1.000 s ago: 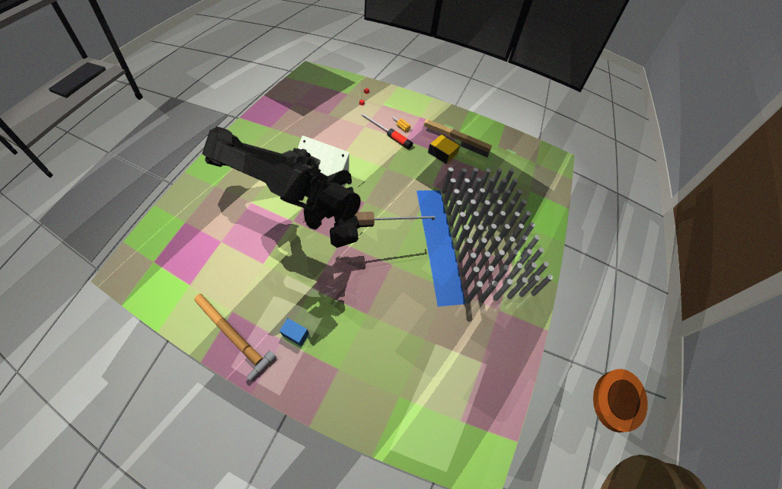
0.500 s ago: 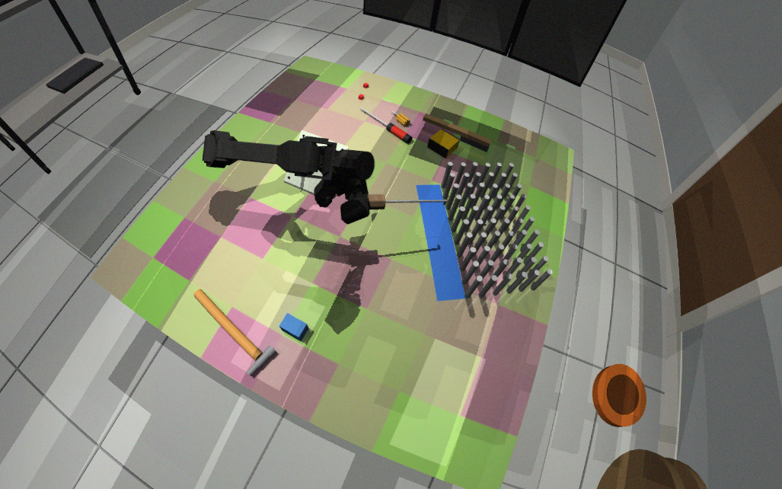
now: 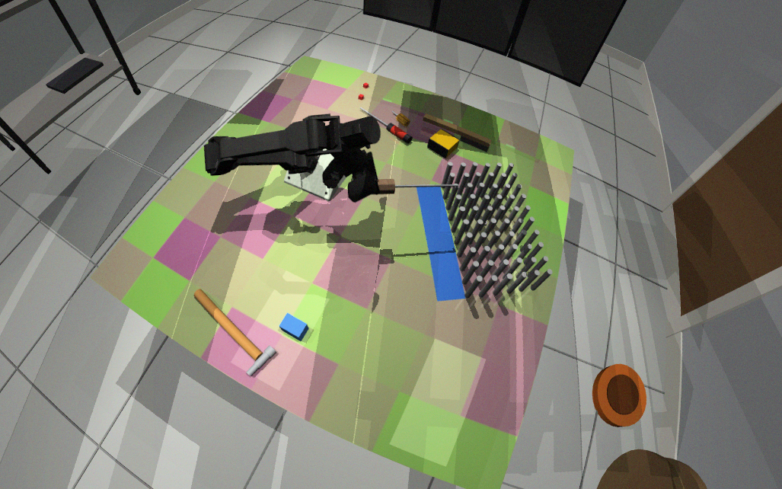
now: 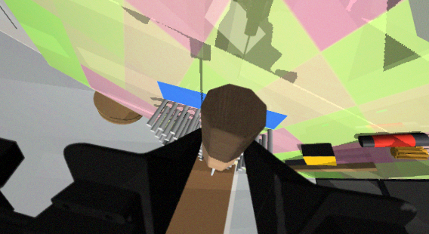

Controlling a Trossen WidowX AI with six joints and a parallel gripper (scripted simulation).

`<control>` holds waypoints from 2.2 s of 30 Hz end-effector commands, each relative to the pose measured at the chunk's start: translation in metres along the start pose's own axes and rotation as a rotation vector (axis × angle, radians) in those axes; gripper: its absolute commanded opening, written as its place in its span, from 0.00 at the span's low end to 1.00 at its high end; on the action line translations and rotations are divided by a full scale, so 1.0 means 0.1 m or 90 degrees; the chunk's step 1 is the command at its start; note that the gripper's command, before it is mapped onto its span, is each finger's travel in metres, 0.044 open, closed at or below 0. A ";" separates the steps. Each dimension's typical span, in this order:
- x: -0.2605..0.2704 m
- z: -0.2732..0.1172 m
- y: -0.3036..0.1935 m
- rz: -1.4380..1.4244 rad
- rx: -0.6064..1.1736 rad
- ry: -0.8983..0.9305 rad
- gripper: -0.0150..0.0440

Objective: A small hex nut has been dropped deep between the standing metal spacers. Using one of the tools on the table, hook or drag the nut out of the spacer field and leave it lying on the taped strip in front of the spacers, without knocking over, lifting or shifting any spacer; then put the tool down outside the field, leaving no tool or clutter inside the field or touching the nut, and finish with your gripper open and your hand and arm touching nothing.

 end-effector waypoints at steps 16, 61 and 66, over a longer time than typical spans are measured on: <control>-0.06 0.57 0.19 0.005 0.003 -0.004 0.25; -0.13 1.32 0.75 0.000 0.012 0.015 0.25; -0.13 1.33 0.73 0.000 0.012 0.015 0.25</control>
Point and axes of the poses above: the point midway between the two fingers, 35 mm back from their tips, its own z axis out along the fingers, its own x axis across the jaws, y = z × x, the point moved 10 cm from there along -z, back along the fingers, and after that the axes turned 8 degrees about z, right-handed, at the moved point
